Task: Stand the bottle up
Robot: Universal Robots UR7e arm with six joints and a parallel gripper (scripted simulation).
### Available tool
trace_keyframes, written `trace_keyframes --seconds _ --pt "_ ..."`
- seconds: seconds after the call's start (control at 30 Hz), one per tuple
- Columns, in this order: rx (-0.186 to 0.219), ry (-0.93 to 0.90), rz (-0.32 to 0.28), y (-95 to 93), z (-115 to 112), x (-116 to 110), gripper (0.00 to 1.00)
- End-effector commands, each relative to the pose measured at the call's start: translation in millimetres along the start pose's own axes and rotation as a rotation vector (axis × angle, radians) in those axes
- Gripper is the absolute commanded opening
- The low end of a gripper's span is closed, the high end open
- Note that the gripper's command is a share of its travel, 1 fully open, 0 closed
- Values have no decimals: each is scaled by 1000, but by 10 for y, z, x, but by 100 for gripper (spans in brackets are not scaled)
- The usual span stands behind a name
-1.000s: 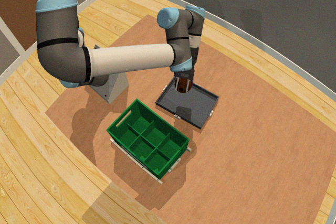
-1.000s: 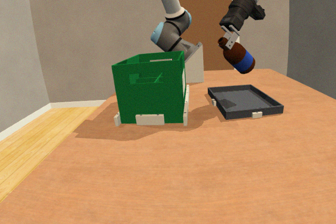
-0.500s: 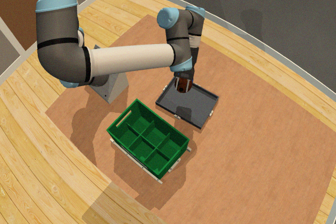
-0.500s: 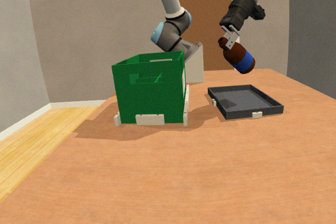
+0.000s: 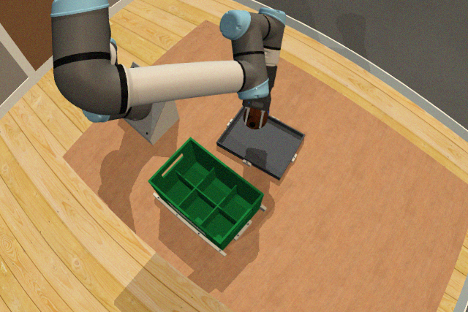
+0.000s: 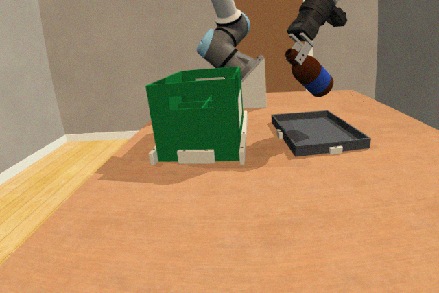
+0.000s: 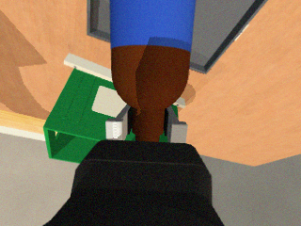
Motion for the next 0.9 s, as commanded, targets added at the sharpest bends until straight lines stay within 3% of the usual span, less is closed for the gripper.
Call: trace_keyframes --seconds 0.0,0.87 --pt "-6 -1 -24 13 0 34 0" --pt "-47 -1 -156 5 -32 157 0"
Point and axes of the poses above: the point where the finger pads meet when closed, its own y axis back along the fingers, its own z axis across the jaws, x = y × z, the point moved 9 cm from there along y, back along the fingers, and after that the axes turned 15 degrees about -y, right-handed, at the moved point
